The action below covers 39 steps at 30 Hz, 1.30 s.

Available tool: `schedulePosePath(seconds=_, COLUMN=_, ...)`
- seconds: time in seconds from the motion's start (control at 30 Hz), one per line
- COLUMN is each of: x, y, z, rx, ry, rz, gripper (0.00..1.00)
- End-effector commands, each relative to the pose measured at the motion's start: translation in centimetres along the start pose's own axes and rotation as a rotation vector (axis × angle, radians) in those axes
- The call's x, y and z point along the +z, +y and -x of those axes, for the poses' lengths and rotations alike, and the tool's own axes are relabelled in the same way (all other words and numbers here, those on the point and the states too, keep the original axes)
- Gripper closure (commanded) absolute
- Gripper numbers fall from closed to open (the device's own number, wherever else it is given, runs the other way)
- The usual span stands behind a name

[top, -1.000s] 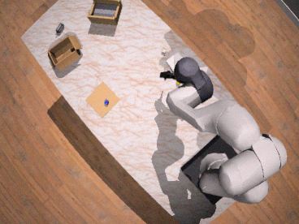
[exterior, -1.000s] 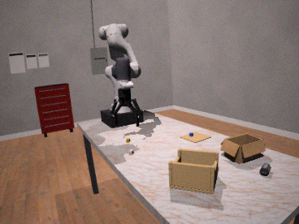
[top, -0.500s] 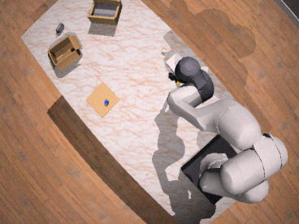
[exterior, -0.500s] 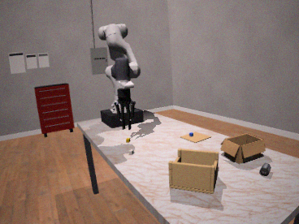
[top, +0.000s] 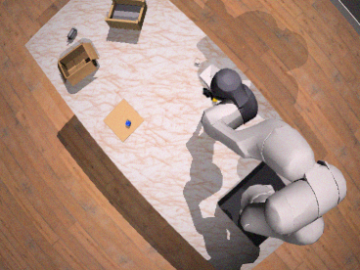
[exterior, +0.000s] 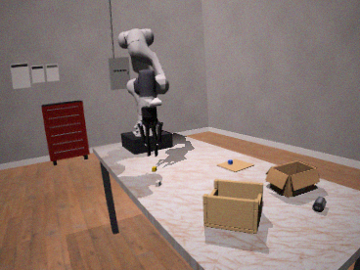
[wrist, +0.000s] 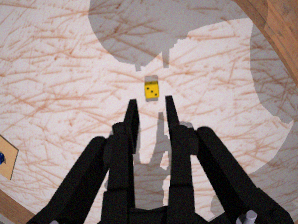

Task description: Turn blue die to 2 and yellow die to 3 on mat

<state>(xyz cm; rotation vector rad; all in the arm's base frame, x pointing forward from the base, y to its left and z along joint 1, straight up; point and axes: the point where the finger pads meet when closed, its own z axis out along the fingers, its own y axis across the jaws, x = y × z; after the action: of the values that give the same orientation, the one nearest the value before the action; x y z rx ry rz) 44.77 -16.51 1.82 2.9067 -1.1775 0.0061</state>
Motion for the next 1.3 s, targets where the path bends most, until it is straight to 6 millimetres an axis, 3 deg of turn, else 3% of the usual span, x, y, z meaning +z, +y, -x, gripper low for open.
schedulePosePath(seconds=0.0, x=0.1, y=0.0, z=0.1, rx=-0.008, ry=-0.002, rz=-0.003, gripper=0.71)
schedulePosePath(seconds=0.6, x=0.5, y=0.0, z=0.1, rx=-0.008, ry=-0.002, rz=-0.004, gripper=0.71)
schedulePosePath(seconds=1.27, x=3.0, y=0.0, z=0.1, rx=-0.008, ry=-0.002, rz=-0.004, gripper=0.71)
